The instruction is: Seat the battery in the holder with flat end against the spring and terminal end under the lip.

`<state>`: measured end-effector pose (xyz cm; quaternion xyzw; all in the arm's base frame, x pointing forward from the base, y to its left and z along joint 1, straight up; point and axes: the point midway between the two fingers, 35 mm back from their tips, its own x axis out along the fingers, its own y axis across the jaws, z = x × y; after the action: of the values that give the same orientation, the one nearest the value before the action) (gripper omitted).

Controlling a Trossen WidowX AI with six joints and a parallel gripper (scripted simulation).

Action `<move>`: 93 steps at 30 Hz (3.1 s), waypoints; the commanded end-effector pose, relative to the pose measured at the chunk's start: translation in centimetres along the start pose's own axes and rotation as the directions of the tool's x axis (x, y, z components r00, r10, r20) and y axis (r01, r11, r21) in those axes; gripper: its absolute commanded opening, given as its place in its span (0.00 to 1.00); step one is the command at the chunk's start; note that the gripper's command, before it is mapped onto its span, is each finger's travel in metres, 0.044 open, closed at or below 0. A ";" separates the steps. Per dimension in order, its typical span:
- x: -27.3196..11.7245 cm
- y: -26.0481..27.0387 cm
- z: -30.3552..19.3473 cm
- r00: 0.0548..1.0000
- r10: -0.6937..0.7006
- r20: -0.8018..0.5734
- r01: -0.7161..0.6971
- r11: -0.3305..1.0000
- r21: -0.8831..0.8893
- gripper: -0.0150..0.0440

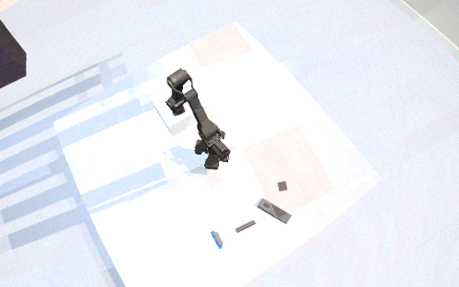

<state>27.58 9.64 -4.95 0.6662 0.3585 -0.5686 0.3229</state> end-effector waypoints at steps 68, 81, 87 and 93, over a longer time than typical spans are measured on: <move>0.3 -0.2 -1.4 0.993 0.011 0.119 -0.013 1.000 0.012 0.54; -1.2 -0.2 -1.6 0.993 0.012 0.118 -0.013 1.000 0.010 0.54; -4.0 -0.1 -2.0 0.993 0.010 0.120 -0.011 1.000 0.010 0.76; -8.1 -0.3 -2.2 0.993 0.012 0.118 -0.013 1.000 0.010 1.00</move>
<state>27.93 10.83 1.89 0.6335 0.3319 -0.6088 0.3434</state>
